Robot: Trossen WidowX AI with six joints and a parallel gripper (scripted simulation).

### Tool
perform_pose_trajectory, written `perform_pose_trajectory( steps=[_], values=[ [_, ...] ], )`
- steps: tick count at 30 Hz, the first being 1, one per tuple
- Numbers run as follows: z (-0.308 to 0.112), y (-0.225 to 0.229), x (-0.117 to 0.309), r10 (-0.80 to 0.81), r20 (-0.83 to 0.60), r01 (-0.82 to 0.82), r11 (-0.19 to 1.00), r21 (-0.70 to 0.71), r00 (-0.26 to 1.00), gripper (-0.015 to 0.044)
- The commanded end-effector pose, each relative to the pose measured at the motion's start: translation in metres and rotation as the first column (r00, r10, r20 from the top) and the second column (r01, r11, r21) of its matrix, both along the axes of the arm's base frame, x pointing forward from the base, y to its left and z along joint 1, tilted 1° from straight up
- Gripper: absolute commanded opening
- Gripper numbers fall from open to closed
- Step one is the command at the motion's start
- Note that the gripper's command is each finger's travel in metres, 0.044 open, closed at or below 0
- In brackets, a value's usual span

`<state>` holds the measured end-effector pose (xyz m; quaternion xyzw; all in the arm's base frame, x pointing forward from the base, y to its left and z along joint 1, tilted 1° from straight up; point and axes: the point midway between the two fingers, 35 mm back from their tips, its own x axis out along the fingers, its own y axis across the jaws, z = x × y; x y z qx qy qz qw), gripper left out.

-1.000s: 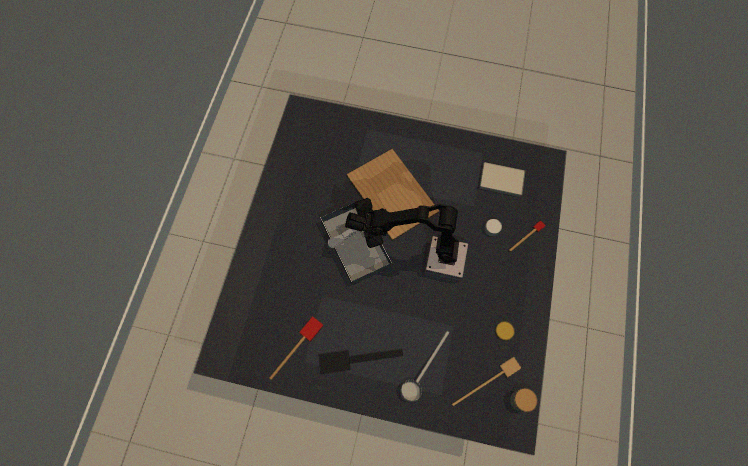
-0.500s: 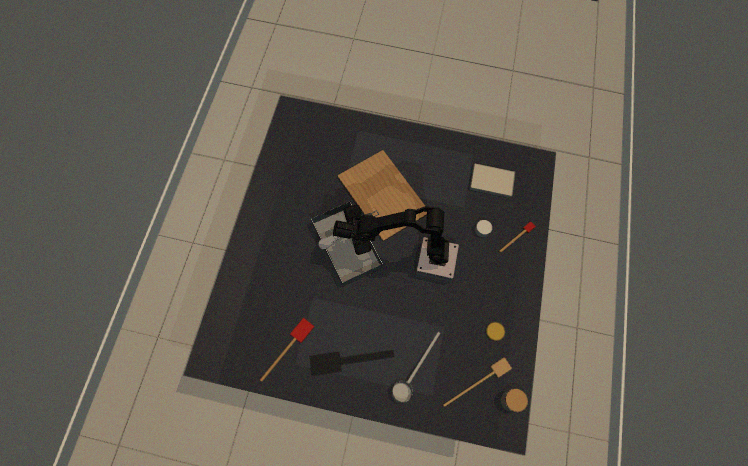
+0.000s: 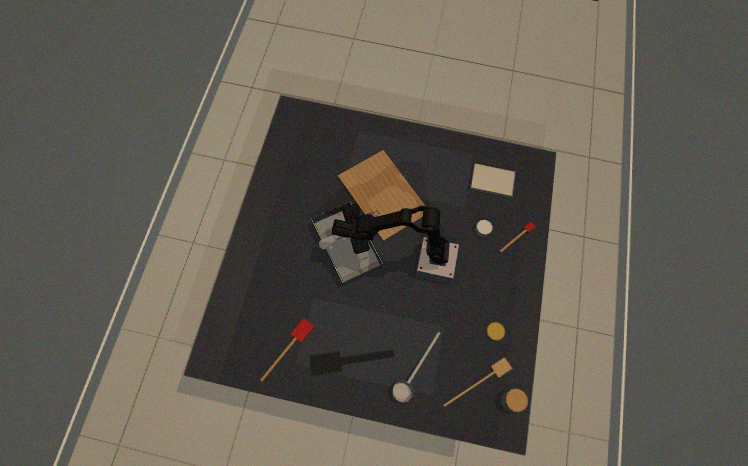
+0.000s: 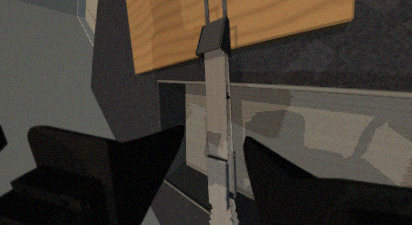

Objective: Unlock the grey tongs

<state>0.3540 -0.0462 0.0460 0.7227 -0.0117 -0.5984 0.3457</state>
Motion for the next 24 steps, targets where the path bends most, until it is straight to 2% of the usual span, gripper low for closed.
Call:
perform_pose_trajectory(
  steps=[1,24],
  values=[
    [-0.008,-0.003,0.0,0.002,-0.011,-0.001,1.0,0.003,1.0,0.026],
    [-0.04,-0.019,0.009,0.002,-0.011,-0.002,1.0,0.001,1.0,0.026]
  ],
)
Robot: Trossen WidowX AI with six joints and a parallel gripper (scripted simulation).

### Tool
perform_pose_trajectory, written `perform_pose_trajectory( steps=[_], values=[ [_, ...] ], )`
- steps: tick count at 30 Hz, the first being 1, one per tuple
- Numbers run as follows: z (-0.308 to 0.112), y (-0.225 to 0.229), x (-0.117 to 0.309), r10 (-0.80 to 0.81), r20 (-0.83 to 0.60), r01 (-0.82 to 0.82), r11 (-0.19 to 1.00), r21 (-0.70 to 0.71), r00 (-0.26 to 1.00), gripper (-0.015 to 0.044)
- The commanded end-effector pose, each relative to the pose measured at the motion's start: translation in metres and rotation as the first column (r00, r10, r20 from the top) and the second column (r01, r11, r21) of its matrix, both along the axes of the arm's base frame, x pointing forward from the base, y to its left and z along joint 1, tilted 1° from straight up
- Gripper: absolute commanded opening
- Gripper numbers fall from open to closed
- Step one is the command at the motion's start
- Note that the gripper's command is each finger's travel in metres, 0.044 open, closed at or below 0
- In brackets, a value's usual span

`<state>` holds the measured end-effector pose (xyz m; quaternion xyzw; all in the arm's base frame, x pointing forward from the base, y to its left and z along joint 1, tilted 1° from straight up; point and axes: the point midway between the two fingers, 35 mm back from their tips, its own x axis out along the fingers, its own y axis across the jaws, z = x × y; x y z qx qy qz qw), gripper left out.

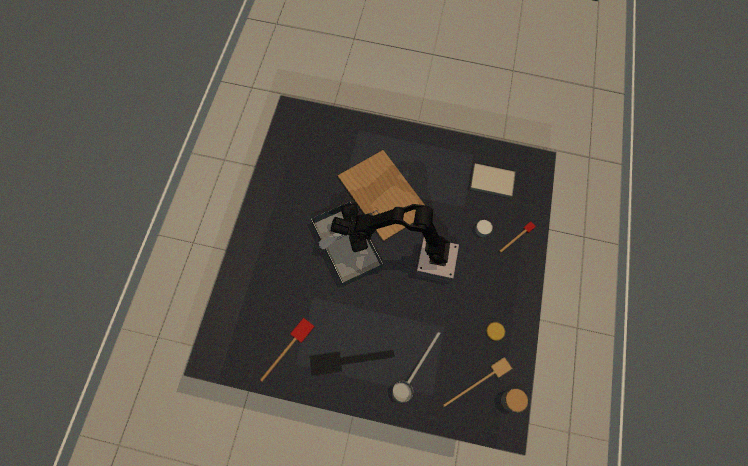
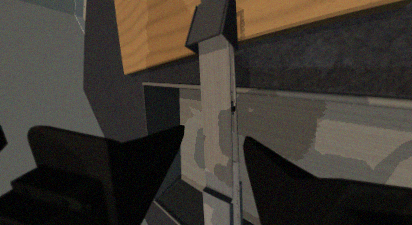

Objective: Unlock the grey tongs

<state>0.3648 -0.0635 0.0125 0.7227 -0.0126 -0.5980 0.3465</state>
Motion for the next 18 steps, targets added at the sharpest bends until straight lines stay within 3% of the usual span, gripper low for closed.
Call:
perform_pose_trajectory(
  steps=[1,13,16,18],
  values=[
    [-0.008,-0.003,-0.001,0.002,-0.012,-0.002,1.0,0.003,1.0,0.026],
    [-0.02,-0.009,0.001,0.002,-0.012,-0.002,1.0,0.002,1.0,0.026],
    [-0.017,-0.009,0.002,-0.002,-0.003,0.002,1.0,-0.001,1.0,0.0181],
    [-0.017,-0.009,0.002,-0.002,-0.003,0.002,1.0,-0.001,1.0,0.0168]
  ],
)
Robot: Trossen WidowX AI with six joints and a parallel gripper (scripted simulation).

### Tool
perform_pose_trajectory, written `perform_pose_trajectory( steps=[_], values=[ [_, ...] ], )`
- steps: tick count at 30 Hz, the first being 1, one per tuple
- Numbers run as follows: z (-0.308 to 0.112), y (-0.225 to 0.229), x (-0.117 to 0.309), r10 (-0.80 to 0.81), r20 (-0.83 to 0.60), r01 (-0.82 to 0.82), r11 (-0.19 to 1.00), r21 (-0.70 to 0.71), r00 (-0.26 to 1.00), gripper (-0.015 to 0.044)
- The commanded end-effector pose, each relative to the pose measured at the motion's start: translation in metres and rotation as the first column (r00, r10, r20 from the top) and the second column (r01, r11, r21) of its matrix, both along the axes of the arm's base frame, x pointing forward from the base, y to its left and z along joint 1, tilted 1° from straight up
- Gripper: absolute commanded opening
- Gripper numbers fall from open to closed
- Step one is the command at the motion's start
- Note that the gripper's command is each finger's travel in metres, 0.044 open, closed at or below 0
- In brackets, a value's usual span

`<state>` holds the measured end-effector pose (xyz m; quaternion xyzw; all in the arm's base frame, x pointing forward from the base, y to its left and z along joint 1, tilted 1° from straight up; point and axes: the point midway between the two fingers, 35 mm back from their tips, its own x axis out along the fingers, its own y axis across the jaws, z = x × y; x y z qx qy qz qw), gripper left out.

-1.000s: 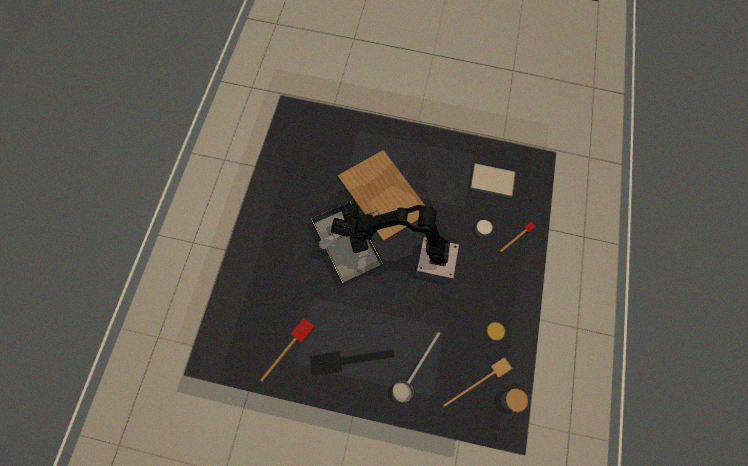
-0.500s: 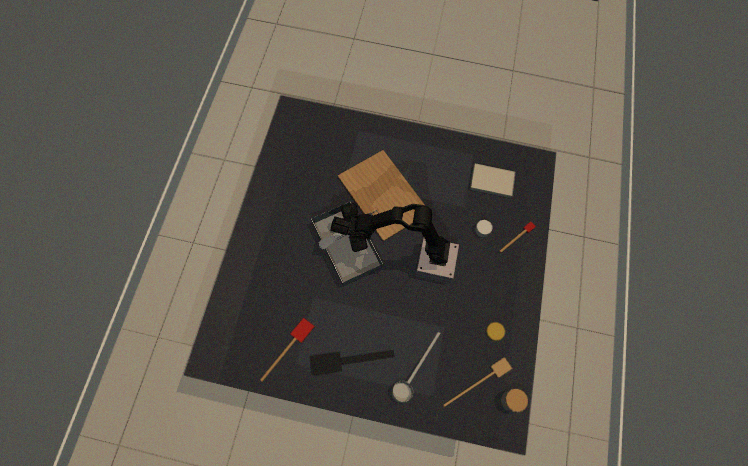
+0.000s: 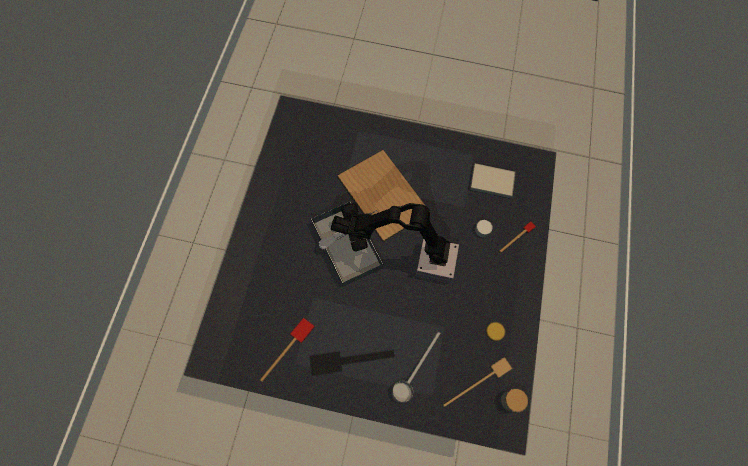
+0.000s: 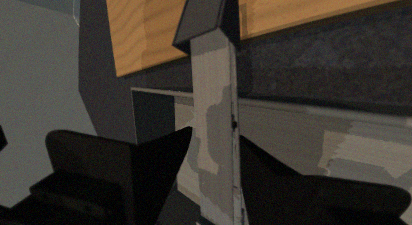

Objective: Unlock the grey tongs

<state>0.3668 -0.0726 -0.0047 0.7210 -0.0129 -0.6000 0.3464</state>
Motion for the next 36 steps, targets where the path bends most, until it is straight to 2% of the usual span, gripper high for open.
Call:
perform_pose_trajectory(
  steps=[1,18,23,26,31,36],
  values=[
    [0.0,0.0,0.0,0.0,0.001,0.0,1.0,0.0,1.0,0.0161],
    [0.0,0.0,0.0,0.0,0.001,0.0,1.0,0.0,1.0,0.0048],
    [0.0,0.0,0.0,0.0,0.001,0.0,1.0,0.0,1.0,-0.0083],
    [0.017,0.0,0.002,0.001,0.0,-0.001,1.0,0.001,1.0,-0.015],
    [0.074,-0.001,-0.002,0.003,-0.006,-0.003,1.0,0.003,1.0,-0.015],
    [0.077,-0.001,-0.002,0.004,-0.006,-0.004,1.0,0.003,1.0,-0.015]
  ],
)
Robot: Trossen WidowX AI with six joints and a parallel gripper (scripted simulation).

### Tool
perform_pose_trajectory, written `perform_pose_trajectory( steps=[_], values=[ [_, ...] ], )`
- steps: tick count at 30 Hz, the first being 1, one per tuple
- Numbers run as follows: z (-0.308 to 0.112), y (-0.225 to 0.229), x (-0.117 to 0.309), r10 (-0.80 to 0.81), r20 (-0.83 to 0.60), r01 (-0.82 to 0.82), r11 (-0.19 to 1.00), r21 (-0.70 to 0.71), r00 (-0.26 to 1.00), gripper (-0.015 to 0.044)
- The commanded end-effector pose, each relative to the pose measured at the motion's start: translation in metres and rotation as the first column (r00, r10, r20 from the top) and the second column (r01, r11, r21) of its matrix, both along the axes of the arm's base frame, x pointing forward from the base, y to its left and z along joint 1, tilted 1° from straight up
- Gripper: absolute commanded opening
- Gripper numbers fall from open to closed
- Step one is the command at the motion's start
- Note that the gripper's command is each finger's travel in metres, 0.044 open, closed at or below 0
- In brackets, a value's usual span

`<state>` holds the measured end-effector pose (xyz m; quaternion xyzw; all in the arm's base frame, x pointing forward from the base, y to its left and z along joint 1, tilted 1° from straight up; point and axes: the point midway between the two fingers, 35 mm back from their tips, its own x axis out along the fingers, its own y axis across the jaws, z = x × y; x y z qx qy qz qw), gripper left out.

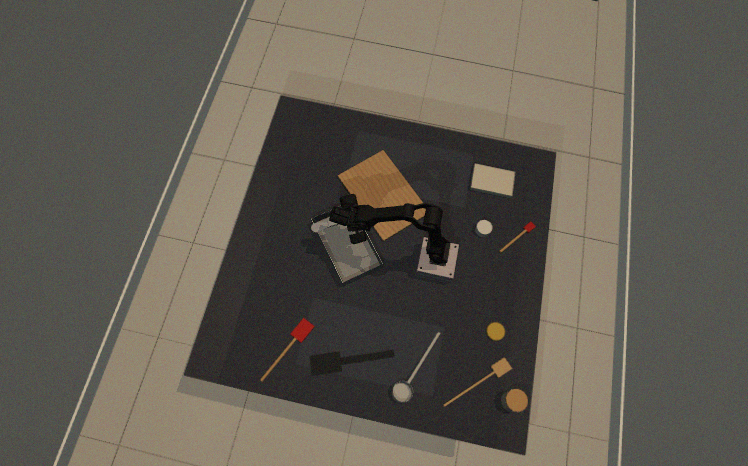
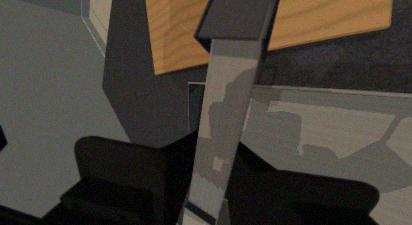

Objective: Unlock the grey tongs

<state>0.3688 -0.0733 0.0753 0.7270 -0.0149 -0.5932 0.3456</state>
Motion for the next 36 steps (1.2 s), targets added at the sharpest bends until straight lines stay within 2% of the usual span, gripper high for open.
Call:
perform_pose_trajectory(
  steps=[1,10,19,28,36],
  values=[
    [-0.0026,-0.0001,-0.0041,0.003,-0.024,-0.003,1.0,0.0,1.0,-0.015],
    [-0.0054,-0.0018,-0.0042,0.048,-0.088,-0.044,0.998,0.053,0.995,-0.015],
    [-0.0091,-0.0052,-0.0069,0.184,-0.213,-0.135,0.965,0.223,0.96,-0.015],
    [-0.0064,-0.007,-0.011,0.32,-0.26,-0.196,0.891,0.41,0.911,-0.015],
    [-0.0059,-0.0071,-0.0113,0.329,-0.26,-0.199,0.883,0.424,0.908,-0.015]
  ],
)
